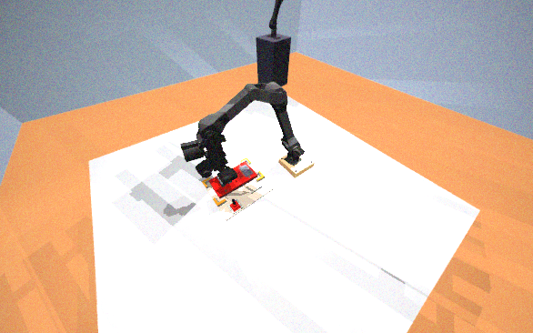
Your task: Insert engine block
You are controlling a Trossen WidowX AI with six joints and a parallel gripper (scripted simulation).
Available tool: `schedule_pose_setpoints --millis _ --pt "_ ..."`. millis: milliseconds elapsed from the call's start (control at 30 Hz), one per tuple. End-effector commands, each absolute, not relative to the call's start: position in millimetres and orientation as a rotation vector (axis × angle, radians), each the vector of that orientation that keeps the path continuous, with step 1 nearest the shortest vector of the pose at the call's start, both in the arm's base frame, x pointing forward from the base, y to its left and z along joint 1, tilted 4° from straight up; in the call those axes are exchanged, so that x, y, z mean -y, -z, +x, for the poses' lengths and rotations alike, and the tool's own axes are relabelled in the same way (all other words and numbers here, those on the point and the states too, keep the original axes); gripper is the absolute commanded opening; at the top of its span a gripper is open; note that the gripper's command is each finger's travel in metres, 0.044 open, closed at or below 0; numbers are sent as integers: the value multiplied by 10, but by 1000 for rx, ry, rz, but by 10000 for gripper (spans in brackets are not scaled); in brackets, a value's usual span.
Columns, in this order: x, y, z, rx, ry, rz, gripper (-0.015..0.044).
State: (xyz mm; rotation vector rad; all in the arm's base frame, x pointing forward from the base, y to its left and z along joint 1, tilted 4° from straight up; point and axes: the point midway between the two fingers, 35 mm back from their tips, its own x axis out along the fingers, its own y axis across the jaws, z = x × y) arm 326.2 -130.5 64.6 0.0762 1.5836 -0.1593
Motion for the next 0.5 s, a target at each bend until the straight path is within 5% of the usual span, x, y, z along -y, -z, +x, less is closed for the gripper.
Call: schedule_pose_setpoints --millis 0,467 --pt "1313 -637 3259 -1586 159 69 160" --pt "1314 -627 3259 -1586 153 63 160"
